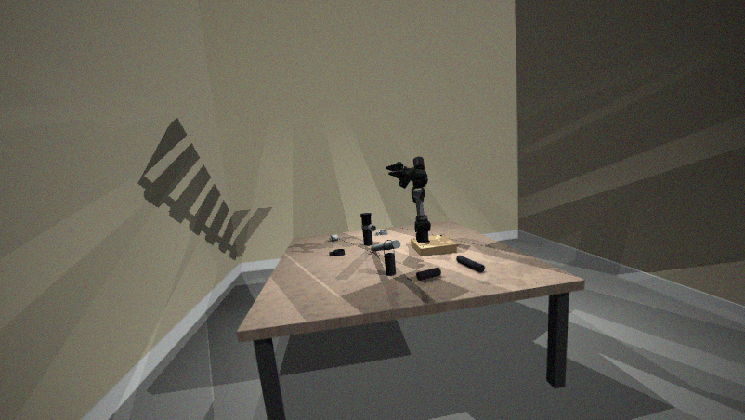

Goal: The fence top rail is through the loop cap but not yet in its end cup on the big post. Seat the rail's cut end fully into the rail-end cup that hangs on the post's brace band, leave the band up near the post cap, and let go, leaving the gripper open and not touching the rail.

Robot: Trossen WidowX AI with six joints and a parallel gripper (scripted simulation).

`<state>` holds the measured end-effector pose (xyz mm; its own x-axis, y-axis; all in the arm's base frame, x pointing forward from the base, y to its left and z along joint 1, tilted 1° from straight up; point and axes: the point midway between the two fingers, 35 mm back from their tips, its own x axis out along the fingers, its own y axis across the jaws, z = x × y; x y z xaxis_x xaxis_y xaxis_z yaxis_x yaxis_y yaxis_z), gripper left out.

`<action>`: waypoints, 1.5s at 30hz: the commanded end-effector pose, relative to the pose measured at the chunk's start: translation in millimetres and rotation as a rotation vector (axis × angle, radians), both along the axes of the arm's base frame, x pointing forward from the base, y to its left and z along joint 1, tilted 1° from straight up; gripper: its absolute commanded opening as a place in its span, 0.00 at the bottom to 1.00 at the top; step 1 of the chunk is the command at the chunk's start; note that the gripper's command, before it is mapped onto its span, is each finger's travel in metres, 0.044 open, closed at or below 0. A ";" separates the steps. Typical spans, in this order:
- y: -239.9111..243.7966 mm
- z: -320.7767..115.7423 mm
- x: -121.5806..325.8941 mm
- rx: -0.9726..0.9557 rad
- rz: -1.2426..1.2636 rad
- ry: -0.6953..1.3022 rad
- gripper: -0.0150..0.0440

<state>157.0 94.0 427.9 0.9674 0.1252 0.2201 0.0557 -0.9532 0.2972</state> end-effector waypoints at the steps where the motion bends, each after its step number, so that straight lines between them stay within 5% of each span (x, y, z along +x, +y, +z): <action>1: 1.0 0.3 0.7 -0.024 -0.005 -0.005 0.98; 13: 37.4 -46.0 81.0 -1.619 -0.119 -0.057 1.00; 22: -11.0 -140.1 124.1 -2.514 0.439 0.028 1.00; 30: -56.5 -194.6 105.1 -2.653 1.112 -0.131 1.00; 45: -66.8 -197.7 107.0 -2.721 1.175 -0.233 1.00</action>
<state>262.2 33.4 230.2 0.5126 0.0983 -0.8530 -0.1946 0.9809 -0.0039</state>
